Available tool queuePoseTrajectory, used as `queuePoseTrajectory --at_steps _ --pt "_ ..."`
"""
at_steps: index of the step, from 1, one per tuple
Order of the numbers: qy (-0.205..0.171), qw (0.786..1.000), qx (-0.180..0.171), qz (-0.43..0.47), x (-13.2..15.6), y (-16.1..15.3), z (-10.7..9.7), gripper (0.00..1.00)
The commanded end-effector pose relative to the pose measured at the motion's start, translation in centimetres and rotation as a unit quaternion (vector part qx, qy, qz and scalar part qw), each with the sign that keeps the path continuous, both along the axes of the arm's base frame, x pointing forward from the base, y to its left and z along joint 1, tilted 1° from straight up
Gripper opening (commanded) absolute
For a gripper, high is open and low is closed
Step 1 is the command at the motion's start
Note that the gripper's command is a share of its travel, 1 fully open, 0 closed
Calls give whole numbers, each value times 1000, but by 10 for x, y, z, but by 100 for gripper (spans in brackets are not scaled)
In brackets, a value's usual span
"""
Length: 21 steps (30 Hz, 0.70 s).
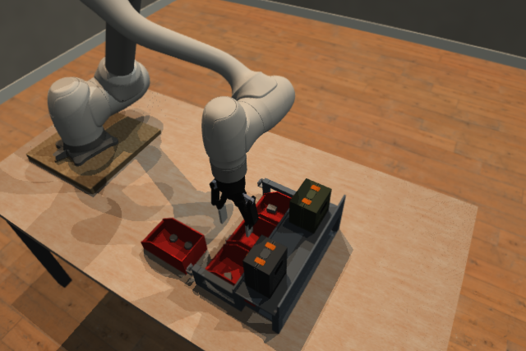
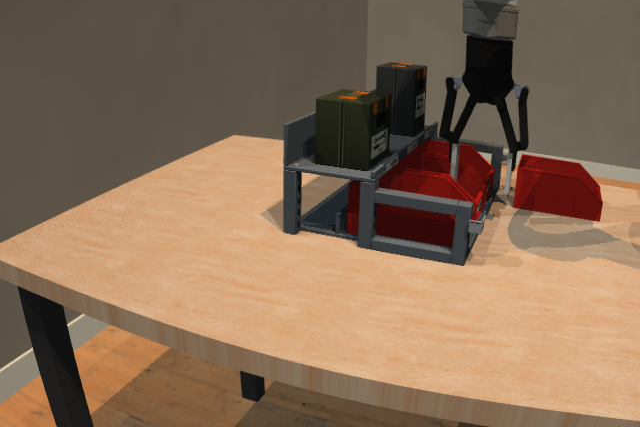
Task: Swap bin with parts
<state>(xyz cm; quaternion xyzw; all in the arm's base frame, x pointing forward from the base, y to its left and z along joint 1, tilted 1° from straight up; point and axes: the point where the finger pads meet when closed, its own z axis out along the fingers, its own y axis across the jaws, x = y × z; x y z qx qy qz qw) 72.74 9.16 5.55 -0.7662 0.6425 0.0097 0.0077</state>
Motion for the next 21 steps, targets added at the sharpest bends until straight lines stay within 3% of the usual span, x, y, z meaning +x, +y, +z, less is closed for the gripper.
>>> queuePoseTrajectory --at_steps 1,21 --pt "0 1000 0 0 0 0 0 62" --pt "0 1000 0 0 0 0 -10 62"
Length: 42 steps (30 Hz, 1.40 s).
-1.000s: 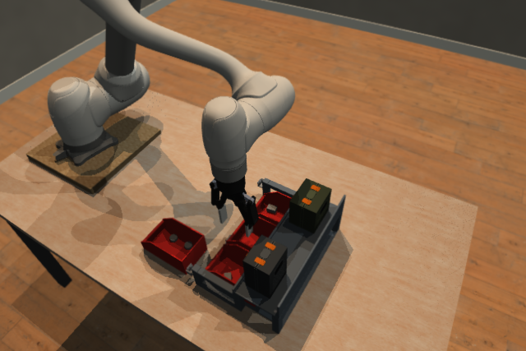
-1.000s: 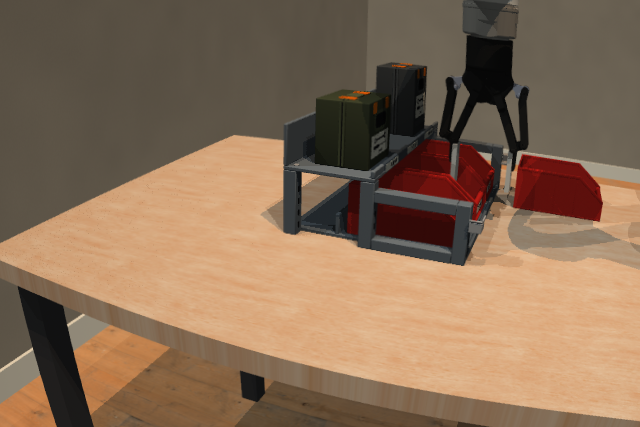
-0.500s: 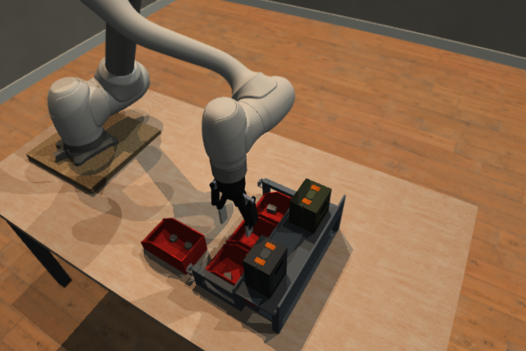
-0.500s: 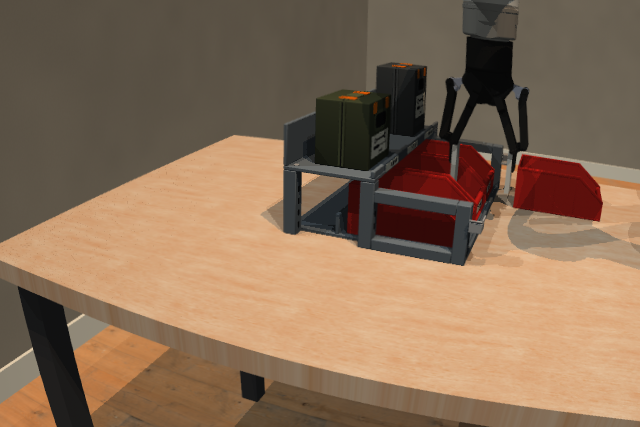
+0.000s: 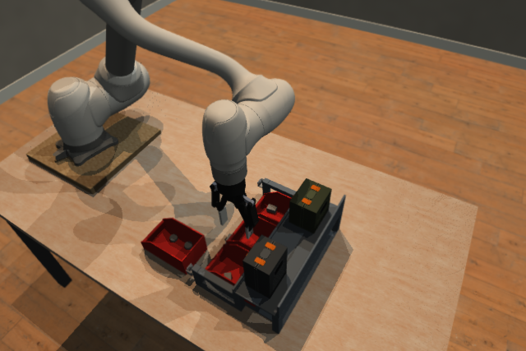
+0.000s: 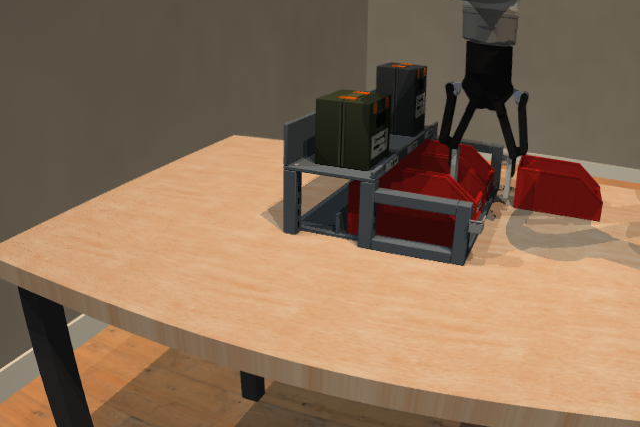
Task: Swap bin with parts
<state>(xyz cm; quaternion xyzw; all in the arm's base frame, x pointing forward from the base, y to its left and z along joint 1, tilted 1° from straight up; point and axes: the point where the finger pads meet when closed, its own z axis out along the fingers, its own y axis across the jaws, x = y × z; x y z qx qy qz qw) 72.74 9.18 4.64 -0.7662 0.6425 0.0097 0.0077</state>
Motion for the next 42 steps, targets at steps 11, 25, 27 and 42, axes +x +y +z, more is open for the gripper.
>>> queuePoseTrajectory --at_steps 11,25,27,42 --pt "0 1000 0 0 0 0 -6 62" --pt "0 1000 0 0 0 0 -9 62" --pt "0 1000 0 0 0 0 -9 62" --pt "0 1000 0 0 0 0 -9 10"
